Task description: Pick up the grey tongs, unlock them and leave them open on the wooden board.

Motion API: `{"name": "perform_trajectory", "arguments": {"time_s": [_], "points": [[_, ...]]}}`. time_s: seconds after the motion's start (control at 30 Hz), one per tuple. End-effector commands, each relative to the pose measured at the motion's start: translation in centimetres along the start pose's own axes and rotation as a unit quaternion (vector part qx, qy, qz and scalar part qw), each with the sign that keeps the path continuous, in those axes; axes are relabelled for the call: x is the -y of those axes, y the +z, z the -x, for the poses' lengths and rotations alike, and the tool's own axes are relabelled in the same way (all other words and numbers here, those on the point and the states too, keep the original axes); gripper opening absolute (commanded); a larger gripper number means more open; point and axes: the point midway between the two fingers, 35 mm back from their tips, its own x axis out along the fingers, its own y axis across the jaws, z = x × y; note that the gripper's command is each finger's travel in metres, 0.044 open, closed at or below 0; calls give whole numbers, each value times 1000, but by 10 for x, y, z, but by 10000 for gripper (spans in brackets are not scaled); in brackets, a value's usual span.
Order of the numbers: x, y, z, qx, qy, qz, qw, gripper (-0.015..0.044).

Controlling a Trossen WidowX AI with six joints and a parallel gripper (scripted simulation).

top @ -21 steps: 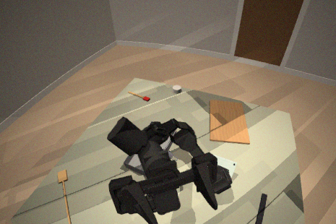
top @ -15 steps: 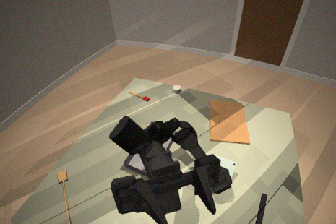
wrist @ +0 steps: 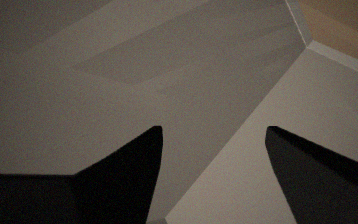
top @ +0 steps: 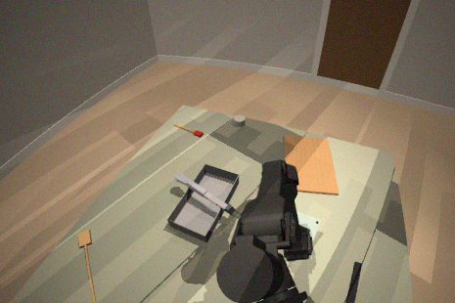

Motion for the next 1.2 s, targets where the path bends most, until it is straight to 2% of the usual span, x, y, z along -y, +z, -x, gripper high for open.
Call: {"name": "perform_trajectory", "arguments": {"time_s": [0.0,0.13,0.27,0.5,0.63,0.83,1.0,1.17], "points": [[22,45,-42,109,-42,79,990,260],[36,94,-67,203,-86,146,964,260],[44,147,-76,285,-134,202,927,260],[49,245,-61,412,-231,263,841,260],[48,298,-31,477,-286,275,784,260],[44,365,33,544,-378,274,698,260],[43,404,104,589,-443,238,633,260],[47,425,183,605,-509,194,580,260]]}}
